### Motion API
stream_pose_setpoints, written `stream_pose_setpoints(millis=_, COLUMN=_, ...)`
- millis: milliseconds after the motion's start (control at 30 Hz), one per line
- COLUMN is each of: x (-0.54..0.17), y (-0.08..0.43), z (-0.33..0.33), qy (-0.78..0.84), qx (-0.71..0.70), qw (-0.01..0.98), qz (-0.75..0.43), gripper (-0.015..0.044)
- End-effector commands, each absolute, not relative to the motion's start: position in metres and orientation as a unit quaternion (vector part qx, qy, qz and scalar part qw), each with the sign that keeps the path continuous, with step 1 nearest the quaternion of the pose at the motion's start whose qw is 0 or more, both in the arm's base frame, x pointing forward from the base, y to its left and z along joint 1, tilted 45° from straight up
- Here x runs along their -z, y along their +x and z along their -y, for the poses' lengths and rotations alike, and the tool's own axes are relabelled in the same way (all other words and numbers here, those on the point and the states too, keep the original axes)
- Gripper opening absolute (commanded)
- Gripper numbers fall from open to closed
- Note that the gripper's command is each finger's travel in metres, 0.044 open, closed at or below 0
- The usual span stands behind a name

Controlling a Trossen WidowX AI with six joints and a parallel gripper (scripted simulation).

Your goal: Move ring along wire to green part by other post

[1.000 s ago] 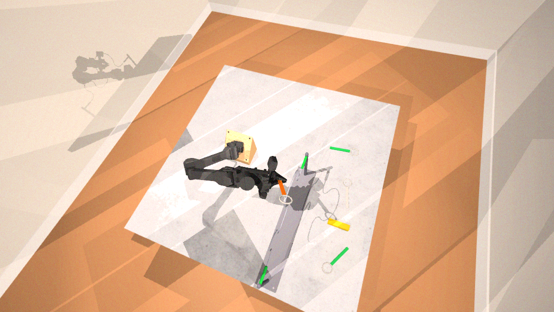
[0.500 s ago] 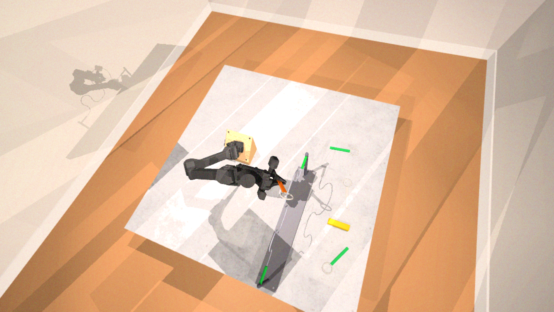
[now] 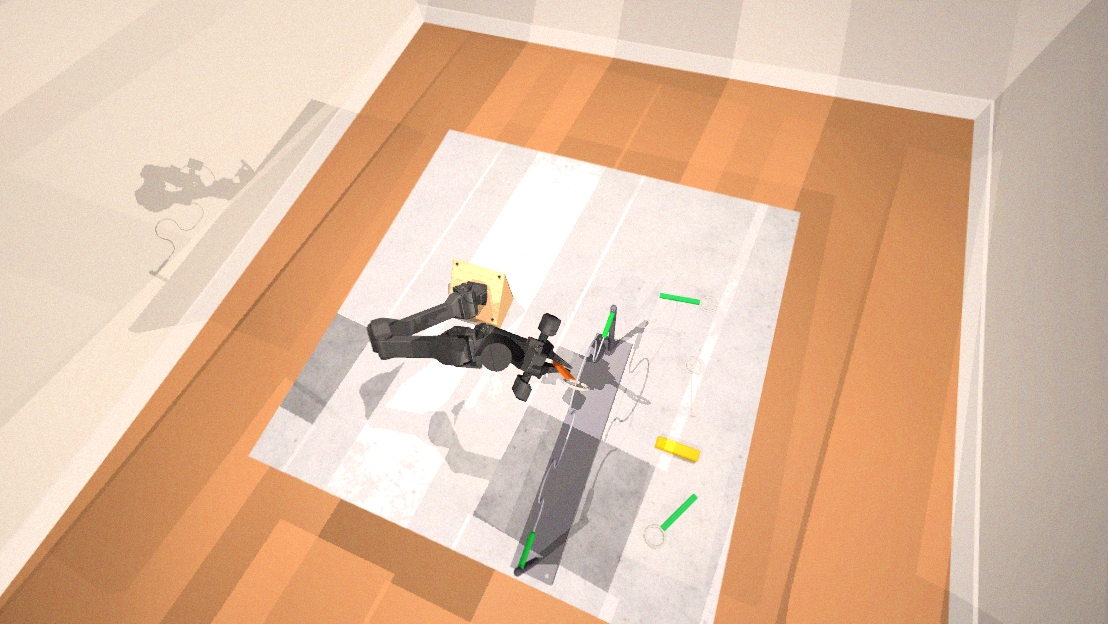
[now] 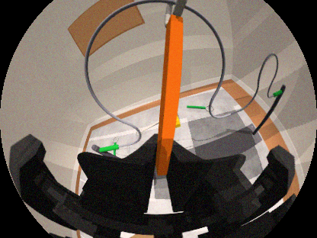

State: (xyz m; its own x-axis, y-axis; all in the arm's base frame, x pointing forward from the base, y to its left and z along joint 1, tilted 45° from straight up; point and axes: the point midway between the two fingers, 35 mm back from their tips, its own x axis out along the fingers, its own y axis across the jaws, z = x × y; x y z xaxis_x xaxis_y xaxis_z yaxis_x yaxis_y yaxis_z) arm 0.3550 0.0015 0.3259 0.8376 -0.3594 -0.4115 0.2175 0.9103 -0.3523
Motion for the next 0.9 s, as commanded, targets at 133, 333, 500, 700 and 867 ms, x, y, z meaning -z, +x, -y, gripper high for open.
stream_pose_setpoints(millis=133, x=-0.3266, y=0.3548, z=0.0007, qy=-0.198, qx=0.163, qw=0.937, qz=-0.238, gripper=-0.015)
stream_pose_setpoints(millis=333, x=-0.3276, y=0.3546, z=0.003, qy=-0.234, qx=0.172, qw=0.928, qz=-0.235, gripper=-0.015)
stream_pose_setpoints(millis=500, x=-0.3285, y=0.3544, z=0.0048, qy=-0.263, qx=0.178, qw=0.919, qz=-0.233, gripper=-0.015)
stream_pose_setpoints(millis=700, x=-0.3298, y=0.3542, z=0.0069, qy=-0.298, qx=0.186, qw=0.908, qz=-0.23, gripper=-0.015)
stream_pose_setpoints(millis=867, x=-0.3309, y=0.354, z=0.0085, qy=-0.327, qx=0.193, qw=0.897, qz=-0.227, gripper=-0.015)
